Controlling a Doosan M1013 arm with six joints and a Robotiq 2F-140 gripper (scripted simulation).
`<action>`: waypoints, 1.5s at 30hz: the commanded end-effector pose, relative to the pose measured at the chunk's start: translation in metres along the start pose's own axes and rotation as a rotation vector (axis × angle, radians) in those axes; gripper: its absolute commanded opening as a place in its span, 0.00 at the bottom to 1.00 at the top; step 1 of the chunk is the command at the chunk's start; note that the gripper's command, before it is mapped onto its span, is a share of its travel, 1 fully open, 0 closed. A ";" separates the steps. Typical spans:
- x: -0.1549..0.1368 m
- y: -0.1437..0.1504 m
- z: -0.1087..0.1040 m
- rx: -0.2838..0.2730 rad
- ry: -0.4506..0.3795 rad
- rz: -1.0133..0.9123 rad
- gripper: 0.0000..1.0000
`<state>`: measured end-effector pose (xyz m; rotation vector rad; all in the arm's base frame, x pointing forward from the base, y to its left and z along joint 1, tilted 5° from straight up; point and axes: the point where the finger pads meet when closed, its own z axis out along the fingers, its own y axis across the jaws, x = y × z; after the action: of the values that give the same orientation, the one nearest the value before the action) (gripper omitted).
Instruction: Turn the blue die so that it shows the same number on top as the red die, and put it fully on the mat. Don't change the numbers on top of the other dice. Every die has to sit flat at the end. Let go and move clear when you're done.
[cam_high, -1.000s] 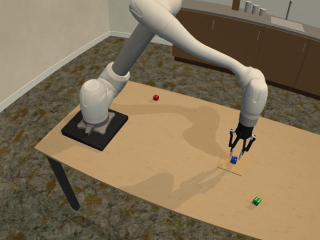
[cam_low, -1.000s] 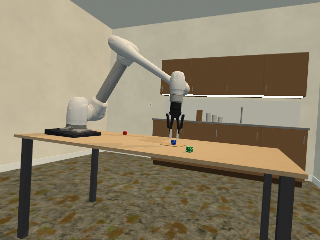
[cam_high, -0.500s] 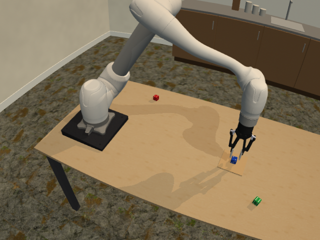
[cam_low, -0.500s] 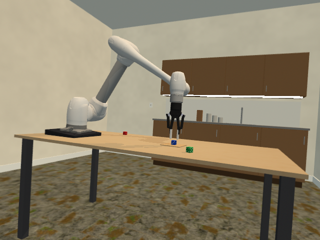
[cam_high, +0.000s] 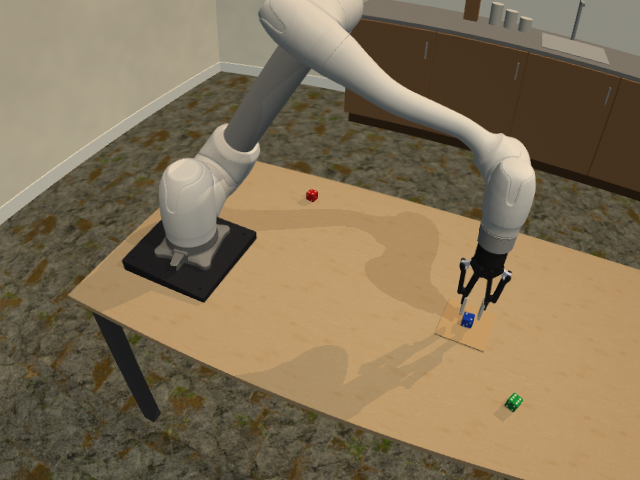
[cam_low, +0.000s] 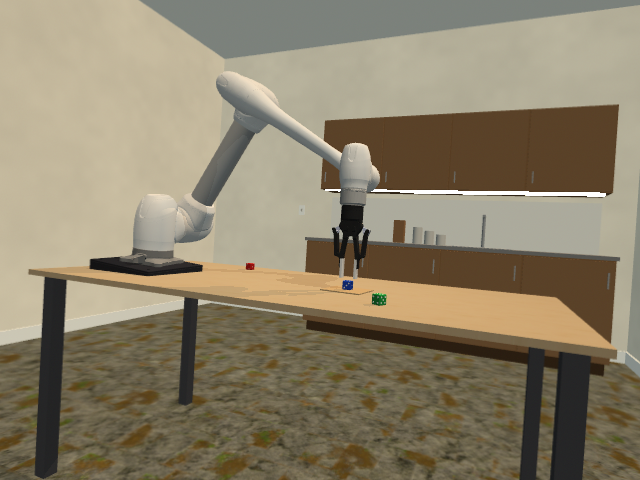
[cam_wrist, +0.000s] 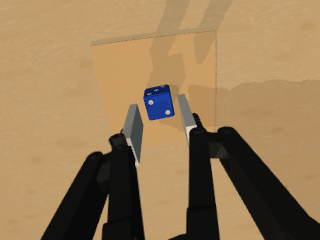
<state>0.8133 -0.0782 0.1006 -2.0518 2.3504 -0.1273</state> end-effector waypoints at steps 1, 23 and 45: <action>0.000 0.000 0.000 0.000 0.000 0.000 0.35; 0.000 0.000 -0.027 0.000 0.000 0.000 0.35; -0.002 0.003 -0.039 -0.012 0.150 -0.001 0.35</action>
<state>0.8089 -0.0748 0.1399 -2.0936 2.4006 -0.2094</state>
